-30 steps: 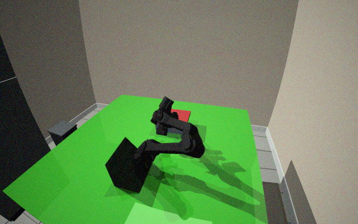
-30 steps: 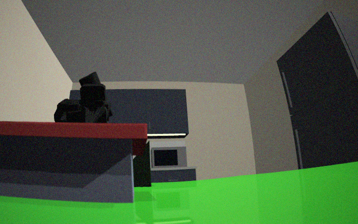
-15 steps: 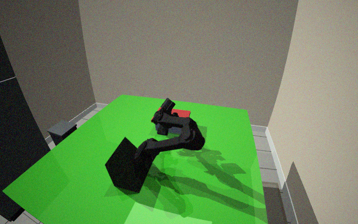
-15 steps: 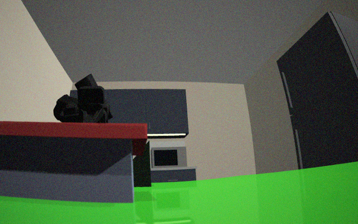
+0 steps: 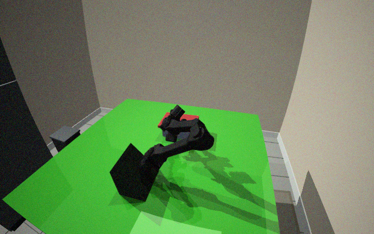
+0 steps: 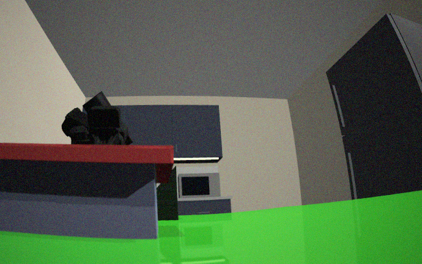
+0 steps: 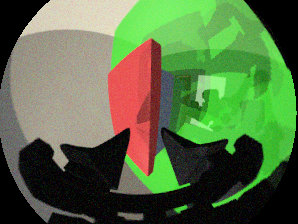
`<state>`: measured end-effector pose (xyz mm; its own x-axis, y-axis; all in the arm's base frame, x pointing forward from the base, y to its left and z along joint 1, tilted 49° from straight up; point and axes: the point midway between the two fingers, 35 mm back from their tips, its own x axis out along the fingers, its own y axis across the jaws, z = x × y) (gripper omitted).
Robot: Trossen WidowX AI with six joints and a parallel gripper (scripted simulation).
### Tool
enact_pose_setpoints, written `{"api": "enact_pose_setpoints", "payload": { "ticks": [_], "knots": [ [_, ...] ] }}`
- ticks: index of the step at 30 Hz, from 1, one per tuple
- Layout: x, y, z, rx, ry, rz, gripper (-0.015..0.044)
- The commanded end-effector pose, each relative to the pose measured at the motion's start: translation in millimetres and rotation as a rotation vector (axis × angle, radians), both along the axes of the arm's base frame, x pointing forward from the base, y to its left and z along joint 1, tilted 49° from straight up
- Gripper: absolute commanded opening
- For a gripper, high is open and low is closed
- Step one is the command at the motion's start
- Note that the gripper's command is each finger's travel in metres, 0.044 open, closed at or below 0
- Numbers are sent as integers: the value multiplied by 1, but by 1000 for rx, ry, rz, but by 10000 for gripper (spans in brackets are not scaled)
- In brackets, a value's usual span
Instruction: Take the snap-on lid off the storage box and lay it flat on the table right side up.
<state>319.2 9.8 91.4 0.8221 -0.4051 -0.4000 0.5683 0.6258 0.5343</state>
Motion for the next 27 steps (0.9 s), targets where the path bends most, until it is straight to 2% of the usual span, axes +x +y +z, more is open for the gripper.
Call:
{"api": "enact_pose_setpoints", "payload": {
  "ticks": [1,2,13,17,27],
  "knots": [
    [2,-1,-3,-4,6,6,209],
    [2,-1,-3,-4,6,6,183],
    [2,-1,-3,-4,6,6,109],
    [2,-1,-3,-4,6,6,4],
    [1,-1,-2,-4,4,1,0]
  ]
}}
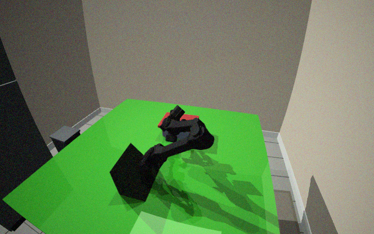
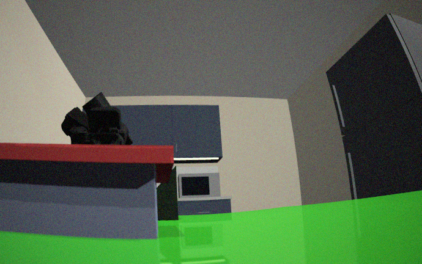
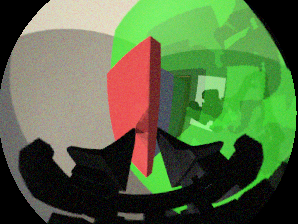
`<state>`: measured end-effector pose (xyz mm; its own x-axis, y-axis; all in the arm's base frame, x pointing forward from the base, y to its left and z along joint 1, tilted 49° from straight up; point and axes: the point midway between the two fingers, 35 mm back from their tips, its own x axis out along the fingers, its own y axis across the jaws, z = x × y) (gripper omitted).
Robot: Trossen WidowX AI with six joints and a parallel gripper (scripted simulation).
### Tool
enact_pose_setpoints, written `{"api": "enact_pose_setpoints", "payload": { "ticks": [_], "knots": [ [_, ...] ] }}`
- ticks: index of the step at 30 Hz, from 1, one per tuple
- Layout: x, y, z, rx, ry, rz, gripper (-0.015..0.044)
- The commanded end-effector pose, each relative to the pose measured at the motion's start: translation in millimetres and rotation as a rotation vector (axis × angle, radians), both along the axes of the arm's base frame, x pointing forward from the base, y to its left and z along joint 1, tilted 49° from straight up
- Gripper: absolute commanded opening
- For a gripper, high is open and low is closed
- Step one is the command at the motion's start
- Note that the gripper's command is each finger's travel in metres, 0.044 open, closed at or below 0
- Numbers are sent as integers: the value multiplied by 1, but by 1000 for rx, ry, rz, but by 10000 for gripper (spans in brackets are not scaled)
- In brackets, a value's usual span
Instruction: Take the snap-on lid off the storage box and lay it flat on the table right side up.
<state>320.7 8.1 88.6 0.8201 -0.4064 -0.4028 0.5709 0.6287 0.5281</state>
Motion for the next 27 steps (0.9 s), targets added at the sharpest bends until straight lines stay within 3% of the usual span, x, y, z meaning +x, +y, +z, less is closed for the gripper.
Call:
{"api": "enact_pose_setpoints", "payload": {
  "ticks": [1,27],
  "knots": [
    [0,1,1,1,-2,0,0],
    [-2,5,5,1,-1,0,0]
  ]
}}
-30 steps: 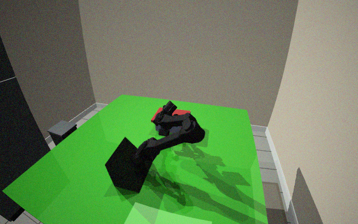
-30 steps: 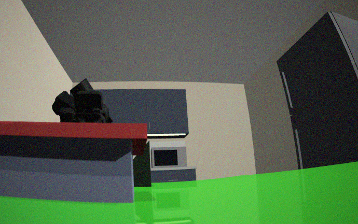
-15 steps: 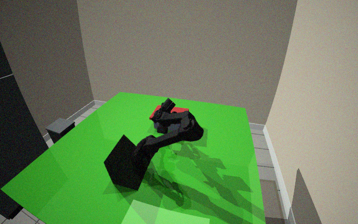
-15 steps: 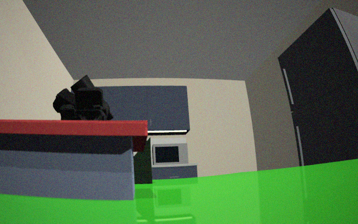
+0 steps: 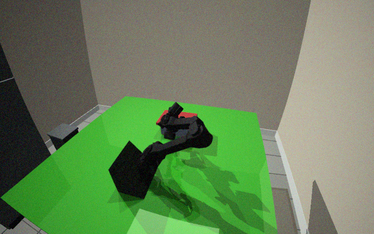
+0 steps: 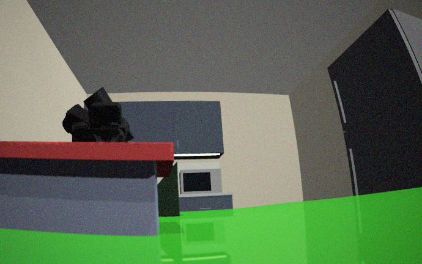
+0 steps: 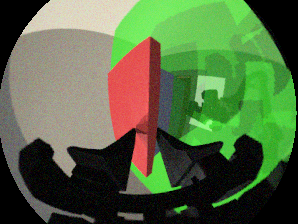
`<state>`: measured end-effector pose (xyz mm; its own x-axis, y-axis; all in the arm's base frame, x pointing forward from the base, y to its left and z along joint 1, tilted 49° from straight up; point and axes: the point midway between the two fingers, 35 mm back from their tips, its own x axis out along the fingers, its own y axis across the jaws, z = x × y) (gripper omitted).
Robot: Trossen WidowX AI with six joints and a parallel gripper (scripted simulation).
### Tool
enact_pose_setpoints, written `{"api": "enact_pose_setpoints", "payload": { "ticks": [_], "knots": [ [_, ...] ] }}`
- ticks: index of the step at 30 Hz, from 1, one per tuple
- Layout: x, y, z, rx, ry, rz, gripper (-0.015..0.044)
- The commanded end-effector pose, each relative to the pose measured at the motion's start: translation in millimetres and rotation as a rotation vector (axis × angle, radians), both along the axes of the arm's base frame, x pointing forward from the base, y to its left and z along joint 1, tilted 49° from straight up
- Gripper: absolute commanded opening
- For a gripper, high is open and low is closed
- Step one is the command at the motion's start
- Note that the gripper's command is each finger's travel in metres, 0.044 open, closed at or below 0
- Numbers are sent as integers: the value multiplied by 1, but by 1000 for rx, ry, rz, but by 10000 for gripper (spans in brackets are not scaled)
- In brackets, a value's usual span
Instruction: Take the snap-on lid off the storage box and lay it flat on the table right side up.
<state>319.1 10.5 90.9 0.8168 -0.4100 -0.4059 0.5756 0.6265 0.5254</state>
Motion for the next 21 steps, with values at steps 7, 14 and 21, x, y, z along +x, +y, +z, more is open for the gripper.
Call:
{"api": "enact_pose_setpoints", "payload": {
  "ticks": [7,14,21],
  "knots": [
    [-1,4,3,1,-5,4,0],
    [-1,5,4,2,-5,4,0],
    [-1,6,5,2,-5,4,0]
  ]
}}
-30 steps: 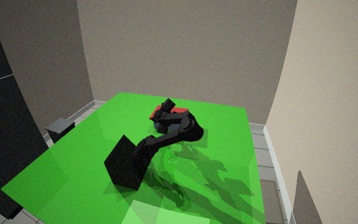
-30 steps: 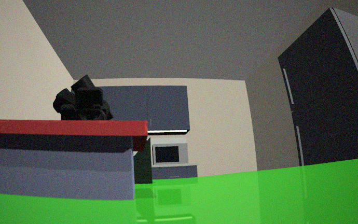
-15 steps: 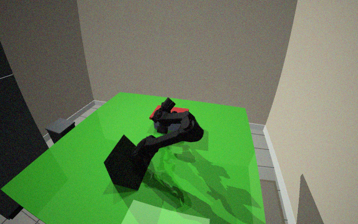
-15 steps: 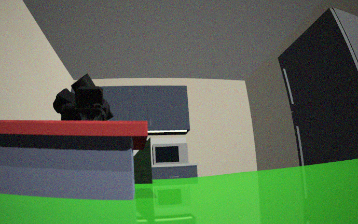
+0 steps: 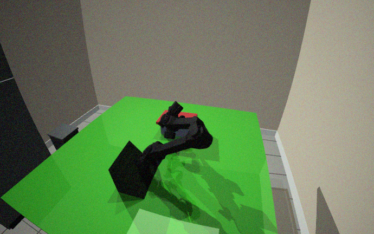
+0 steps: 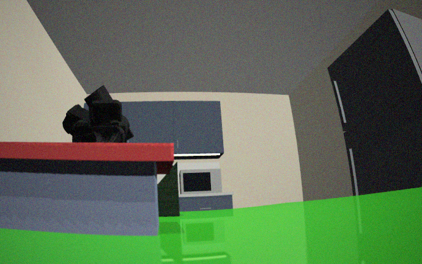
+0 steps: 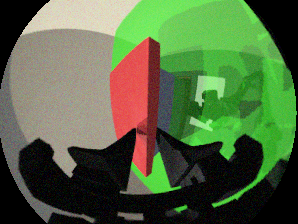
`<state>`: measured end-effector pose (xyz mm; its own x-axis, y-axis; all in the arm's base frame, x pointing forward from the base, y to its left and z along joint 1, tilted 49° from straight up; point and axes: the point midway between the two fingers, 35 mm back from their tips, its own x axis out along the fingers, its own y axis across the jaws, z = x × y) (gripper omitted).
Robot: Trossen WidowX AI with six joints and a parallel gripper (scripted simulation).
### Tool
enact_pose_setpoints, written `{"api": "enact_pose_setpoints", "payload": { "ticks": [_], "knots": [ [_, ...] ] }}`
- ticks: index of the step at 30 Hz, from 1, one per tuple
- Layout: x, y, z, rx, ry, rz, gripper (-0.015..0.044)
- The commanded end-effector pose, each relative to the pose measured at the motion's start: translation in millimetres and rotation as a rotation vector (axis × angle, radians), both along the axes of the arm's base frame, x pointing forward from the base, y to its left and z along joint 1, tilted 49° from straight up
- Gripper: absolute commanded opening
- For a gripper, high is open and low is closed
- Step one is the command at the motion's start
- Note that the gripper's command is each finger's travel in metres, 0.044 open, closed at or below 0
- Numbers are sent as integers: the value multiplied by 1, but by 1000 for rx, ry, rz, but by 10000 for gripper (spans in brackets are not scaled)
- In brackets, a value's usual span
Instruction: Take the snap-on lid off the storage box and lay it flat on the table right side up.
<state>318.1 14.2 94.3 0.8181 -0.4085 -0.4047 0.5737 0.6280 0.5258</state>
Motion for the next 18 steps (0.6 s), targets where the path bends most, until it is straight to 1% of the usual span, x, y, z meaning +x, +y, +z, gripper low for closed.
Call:
{"api": "enact_pose_setpoints", "payload": {
  "ticks": [1,18],
  "knots": [
    [0,2,2,2,-4,2,0],
    [-1,5,4,2,-4,2,0]
  ]
}}
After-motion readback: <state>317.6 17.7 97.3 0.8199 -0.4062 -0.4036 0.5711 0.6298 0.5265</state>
